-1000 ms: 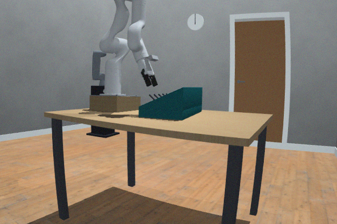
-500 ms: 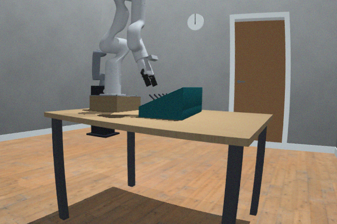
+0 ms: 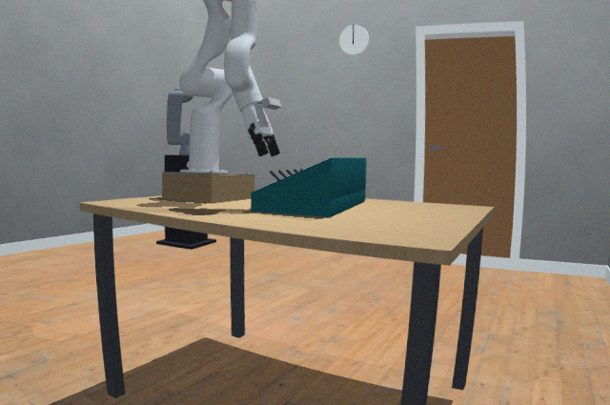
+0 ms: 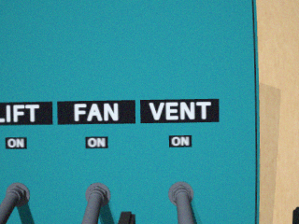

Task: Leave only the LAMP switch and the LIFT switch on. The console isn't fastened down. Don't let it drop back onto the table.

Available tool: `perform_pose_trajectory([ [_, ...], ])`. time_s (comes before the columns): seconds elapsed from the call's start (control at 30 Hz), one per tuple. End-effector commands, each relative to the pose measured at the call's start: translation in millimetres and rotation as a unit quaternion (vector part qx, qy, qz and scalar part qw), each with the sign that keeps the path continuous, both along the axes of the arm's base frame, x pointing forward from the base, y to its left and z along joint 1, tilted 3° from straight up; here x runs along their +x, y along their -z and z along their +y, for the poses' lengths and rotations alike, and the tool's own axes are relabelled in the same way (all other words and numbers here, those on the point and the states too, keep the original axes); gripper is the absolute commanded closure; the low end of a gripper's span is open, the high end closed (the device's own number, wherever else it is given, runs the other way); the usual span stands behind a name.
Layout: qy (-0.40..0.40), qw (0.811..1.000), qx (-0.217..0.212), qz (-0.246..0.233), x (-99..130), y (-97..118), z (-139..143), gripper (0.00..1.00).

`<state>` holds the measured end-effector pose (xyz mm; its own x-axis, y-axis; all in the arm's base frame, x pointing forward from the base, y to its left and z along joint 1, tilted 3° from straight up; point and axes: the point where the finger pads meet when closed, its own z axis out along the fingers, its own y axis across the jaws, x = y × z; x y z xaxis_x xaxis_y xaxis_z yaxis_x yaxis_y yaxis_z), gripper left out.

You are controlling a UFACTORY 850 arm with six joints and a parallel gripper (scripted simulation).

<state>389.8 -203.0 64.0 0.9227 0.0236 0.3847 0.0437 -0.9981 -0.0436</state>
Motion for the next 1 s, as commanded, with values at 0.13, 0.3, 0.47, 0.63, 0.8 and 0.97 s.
perform_pose_trajectory([
  [0.13,-0.001,1.000,0.002,0.000,2.0,0.6,-19.6,0.00],
  [0.3,-0.001,1.000,0.002,0.000,2.2,0.8,-23.1,0.00],
  [0.47,-0.001,1.000,0.002,0.000,2.2,0.8,-23.2,0.00],
  [0.63,-0.001,1.000,0.002,0.000,2.2,0.8,-23.2,0.00],
  [0.8,-0.001,1.000,0.002,0.000,2.2,0.8,-23.2,0.00],
  [0.97,-0.001,1.000,0.002,0.000,2.2,0.8,-23.2,0.00],
])
